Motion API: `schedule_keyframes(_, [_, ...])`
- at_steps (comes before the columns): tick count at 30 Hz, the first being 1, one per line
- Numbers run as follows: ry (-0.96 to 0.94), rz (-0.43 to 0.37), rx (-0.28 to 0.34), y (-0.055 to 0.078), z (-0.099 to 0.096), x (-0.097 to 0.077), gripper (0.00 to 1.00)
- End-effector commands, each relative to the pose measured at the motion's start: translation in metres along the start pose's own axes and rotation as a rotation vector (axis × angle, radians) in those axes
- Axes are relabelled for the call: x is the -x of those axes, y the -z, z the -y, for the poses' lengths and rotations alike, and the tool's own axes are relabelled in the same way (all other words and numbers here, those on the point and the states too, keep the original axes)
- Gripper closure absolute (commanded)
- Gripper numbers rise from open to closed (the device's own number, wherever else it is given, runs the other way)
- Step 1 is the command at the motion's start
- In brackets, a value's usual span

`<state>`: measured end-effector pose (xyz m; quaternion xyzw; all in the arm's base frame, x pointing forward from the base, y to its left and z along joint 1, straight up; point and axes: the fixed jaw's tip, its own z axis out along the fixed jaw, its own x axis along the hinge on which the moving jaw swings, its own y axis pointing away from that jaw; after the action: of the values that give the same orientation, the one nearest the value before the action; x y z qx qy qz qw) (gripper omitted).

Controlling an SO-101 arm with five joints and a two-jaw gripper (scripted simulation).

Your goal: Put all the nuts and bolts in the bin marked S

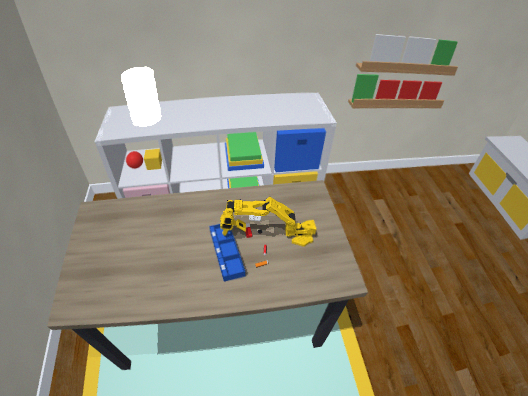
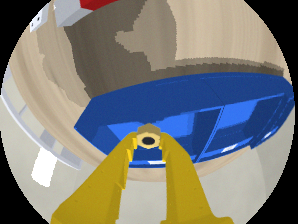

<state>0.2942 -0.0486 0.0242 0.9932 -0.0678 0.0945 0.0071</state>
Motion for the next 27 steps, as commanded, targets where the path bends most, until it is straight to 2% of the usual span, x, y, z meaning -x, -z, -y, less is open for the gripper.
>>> schedule_keyframes(1, [0.005,-0.09,0.001,0.0175,-0.0019,-0.0126,1.0])
schedule_keyframes(19, [0.005,-0.09,0.001,0.0175,-0.0019,-0.0126,1.0])
schedule_keyframes(20, [0.004,-0.146,0.001,0.0259,-0.0019,-0.0176,1.0])
schedule_keyframes(27, [0.004,-0.146,0.001,0.0259,-0.0019,-0.0176,1.0])
